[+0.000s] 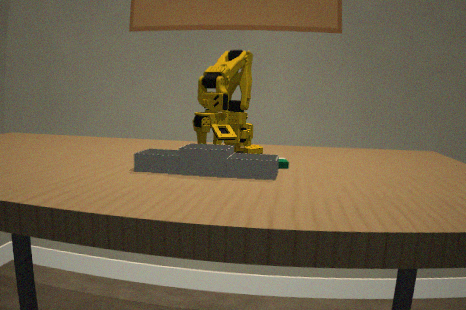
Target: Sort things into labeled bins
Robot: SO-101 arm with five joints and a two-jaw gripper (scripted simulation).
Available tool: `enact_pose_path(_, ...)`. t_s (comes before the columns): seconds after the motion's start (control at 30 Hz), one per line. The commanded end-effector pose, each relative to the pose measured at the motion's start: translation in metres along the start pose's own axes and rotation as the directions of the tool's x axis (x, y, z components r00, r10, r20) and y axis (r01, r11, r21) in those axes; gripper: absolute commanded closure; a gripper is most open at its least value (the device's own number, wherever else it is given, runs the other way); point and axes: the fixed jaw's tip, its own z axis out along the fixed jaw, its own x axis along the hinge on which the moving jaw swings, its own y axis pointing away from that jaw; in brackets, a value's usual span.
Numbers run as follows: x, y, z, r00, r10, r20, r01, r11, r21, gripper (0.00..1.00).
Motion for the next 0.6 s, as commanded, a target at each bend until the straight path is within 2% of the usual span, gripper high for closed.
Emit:
enact_pose_path(0.0, -0.003, 0.000, -0.001, 1.000, -0.018, 0.009, 0.018, 1.000, 0.011, 1.00)
enact_pose_path(0.33, -0.003, -0.001, -0.004, 1.000, -0.018, 0.009, 0.018, 1.000, 0.011, 1.00)
enact_pose_path(0.57, -0.004, -0.004, -0.019, 1.000, -0.018, 0.009, 0.018, 1.000, 0.011, 1.00)
